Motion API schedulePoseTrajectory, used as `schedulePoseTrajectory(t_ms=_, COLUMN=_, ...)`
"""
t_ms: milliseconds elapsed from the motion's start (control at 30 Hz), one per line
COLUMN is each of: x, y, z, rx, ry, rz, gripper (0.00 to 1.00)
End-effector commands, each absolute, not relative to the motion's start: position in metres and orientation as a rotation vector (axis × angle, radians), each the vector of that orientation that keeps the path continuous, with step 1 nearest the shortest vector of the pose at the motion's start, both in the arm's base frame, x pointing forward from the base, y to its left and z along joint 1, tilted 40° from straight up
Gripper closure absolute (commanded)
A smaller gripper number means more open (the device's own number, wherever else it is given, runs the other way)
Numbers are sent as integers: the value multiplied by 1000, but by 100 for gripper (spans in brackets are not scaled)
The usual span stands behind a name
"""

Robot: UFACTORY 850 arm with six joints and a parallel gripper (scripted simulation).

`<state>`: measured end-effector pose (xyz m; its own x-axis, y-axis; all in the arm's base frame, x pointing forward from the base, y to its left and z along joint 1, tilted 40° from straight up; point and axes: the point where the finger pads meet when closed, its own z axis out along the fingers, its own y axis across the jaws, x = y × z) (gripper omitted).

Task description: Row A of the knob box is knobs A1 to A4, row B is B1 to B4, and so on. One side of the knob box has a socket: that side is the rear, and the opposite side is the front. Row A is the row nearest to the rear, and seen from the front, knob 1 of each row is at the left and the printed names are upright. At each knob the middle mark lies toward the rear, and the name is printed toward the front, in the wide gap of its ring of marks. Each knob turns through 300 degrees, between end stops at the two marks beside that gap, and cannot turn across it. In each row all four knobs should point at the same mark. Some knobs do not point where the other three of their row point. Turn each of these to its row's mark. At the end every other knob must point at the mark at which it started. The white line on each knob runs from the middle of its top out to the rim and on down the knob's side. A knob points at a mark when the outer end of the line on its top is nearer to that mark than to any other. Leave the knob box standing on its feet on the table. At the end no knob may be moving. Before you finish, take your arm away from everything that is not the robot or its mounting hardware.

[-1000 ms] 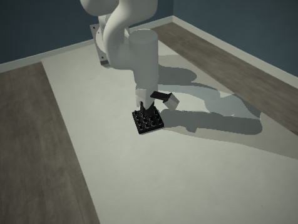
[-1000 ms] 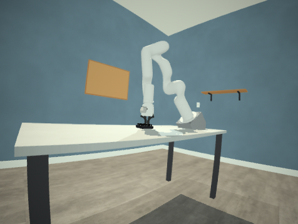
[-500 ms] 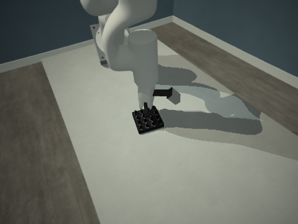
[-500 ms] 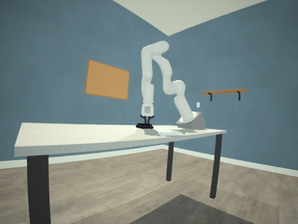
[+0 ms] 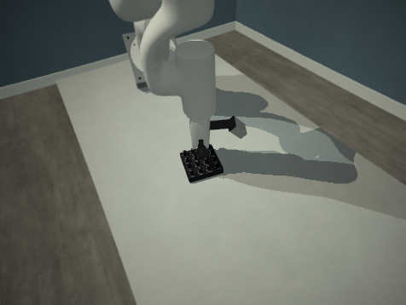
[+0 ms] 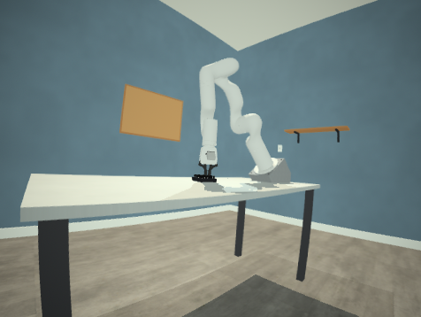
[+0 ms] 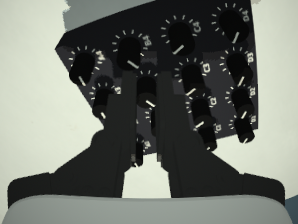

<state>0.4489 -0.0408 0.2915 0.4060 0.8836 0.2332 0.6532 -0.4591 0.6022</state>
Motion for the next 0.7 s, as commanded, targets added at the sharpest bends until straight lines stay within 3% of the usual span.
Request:
schedulePoseTrajectory(t_ms=0, x=449, y=-41, z=292, rx=2242, ry=1315, rz=726, gripper=92)
schedulePoseTrajectory(t_ms=400, x=449, y=-41, z=292, rx=2242, ry=1315, rz=726, gripper=92)
schedulePoseTrajectory(t_ms=433, x=449, y=-41, z=292, rx=2242, ry=1315, rz=726, gripper=81)
schedulePoseTrajectory(t_ms=667, x=449, y=-41, z=292, rx=2242, ry=1315, rz=726, gripper=81)
